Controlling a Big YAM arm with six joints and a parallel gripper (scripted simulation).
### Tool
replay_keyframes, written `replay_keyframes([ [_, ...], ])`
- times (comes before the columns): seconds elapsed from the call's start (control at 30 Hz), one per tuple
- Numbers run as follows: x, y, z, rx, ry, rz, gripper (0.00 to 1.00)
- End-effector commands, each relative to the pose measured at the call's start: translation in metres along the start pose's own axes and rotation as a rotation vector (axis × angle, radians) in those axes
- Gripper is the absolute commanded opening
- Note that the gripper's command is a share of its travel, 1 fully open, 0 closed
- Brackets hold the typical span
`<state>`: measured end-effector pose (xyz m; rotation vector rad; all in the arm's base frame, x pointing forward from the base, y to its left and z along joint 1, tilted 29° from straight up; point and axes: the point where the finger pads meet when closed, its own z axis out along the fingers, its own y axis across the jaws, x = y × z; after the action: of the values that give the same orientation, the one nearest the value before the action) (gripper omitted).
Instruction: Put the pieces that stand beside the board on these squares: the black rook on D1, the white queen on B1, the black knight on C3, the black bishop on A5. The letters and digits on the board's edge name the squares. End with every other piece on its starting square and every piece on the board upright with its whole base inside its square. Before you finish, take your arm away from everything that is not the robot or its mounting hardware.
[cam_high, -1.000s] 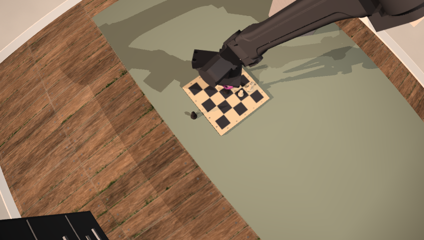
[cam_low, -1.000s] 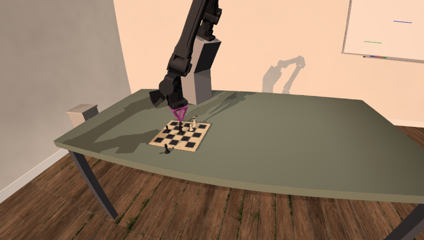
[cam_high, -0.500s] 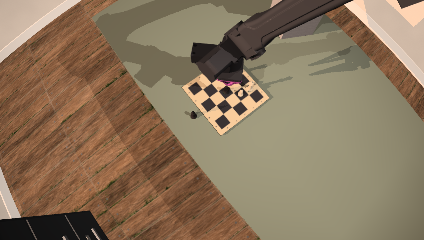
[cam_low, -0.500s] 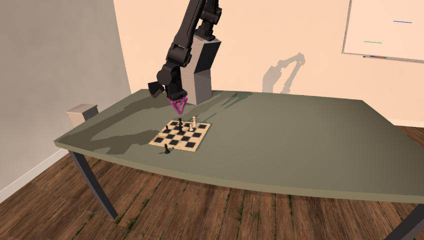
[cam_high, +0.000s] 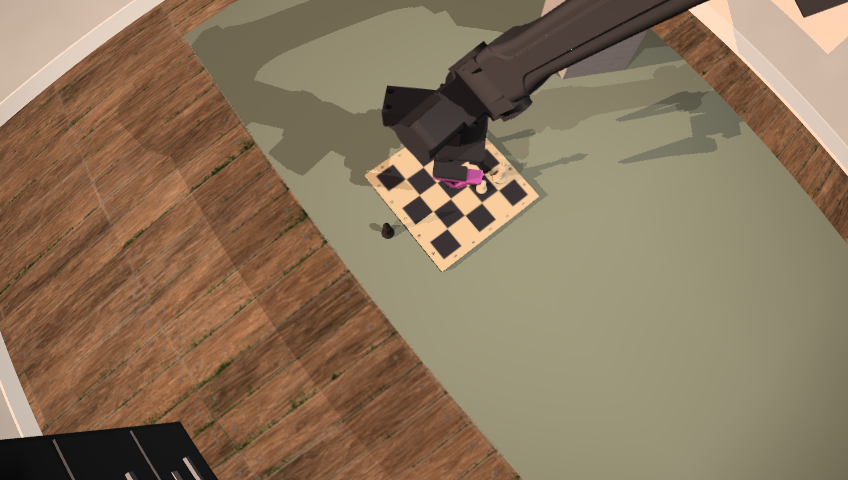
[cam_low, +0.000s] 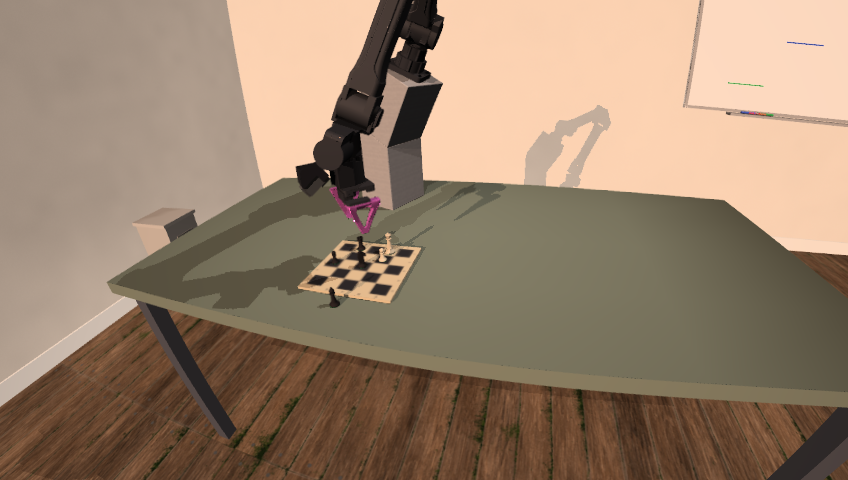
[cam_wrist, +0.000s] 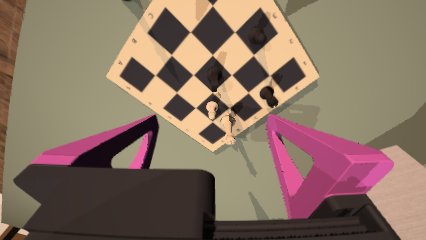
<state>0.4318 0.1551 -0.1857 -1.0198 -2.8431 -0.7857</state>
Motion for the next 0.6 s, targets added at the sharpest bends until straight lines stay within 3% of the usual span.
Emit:
replay_keyframes([
  [0.0, -0.001, 0.001, -0.001, 0.000, -0.001, -0.008, 1.00],
  [0.23, -0.005, 0.000, 0.002, 0.007, 0.004, -0.010, 1.00],
  [0.3, -0.025, 0.010, 0.002, 0.002, -0.004, -0.029, 1.00],
  [0.4, -0.066, 0.047, 0.005, -0.004, -0.008, -0.127, 1.00],
  [0.5, -0.079, 0.062, 0.005, -0.005, -0.008, -0.165, 1.00],
  [0.57, -0.101, 0.086, 0.005, -0.007, -0.009, -0.230, 1.00],
])
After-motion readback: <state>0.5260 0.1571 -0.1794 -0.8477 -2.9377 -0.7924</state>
